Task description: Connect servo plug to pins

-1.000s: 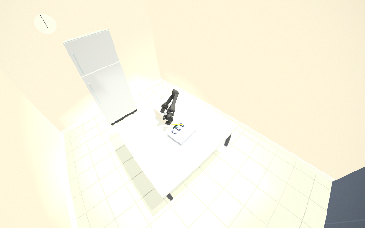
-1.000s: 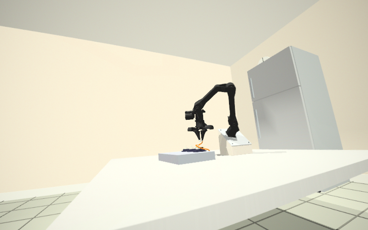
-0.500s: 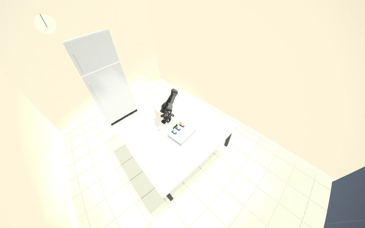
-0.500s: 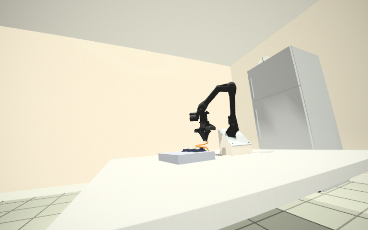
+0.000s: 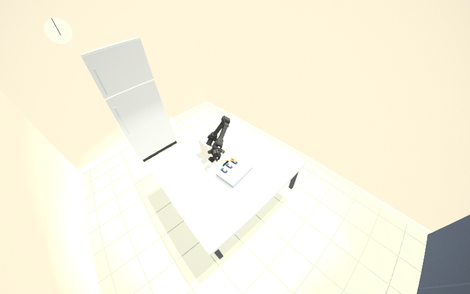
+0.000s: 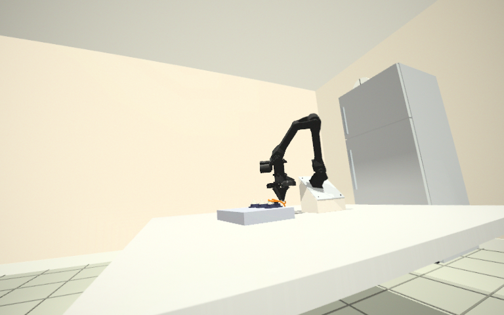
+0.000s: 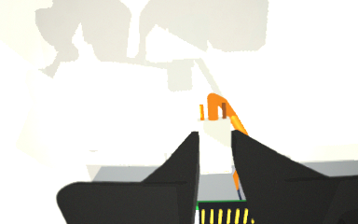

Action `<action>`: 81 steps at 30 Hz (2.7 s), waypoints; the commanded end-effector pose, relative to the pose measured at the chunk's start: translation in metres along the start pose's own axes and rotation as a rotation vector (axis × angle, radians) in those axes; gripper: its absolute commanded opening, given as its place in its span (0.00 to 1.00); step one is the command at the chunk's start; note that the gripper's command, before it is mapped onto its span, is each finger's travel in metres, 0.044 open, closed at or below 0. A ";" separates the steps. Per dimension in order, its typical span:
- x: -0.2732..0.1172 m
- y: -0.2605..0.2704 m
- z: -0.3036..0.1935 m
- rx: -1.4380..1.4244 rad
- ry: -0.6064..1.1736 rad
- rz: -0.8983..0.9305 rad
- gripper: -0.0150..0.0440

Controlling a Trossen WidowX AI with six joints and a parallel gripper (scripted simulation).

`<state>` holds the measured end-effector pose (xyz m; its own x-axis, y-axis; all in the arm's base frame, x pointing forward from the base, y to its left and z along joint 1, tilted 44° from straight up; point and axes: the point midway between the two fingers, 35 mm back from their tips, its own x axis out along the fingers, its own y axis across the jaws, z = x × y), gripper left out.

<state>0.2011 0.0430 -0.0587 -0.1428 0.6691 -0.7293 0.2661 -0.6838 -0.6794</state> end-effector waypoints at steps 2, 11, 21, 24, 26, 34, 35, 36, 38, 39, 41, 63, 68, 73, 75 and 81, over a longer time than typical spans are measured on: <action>0.001 0.001 -0.015 0.003 0.005 -0.001 0.25; 0.002 -0.001 -0.035 0.002 0.006 -0.002 0.25; 0.001 -0.001 -0.040 0.002 0.006 -0.001 0.25; 0.001 -0.001 -0.042 0.002 0.006 -0.001 0.25; 0.001 -0.001 -0.043 0.002 0.006 -0.001 0.25; 0.000 -0.001 -0.048 0.002 0.006 -0.001 0.25; 0.000 -0.002 -0.049 0.002 0.006 -0.002 0.25; 0.000 -0.002 -0.050 0.001 0.006 -0.002 0.25; 0.000 -0.002 -0.051 0.001 0.006 -0.002 0.25; 0.000 -0.002 -0.052 0.001 0.006 -0.002 0.25; 0.000 -0.002 -0.053 0.001 0.006 -0.002 0.25; -0.002 0.000 -0.053 0.001 0.006 -0.001 0.65; -0.047 0.001 -0.053 0.002 0.006 0.002 0.88; -0.060 0.000 -0.052 0.002 0.006 0.001 1.00; -0.060 0.000 -0.052 0.002 0.006 0.001 1.00; -0.060 0.000 -0.052 0.002 0.006 0.001 1.00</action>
<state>0.2598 0.0183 -0.0109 -0.1344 0.6736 -0.7267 0.2588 -0.6841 -0.6819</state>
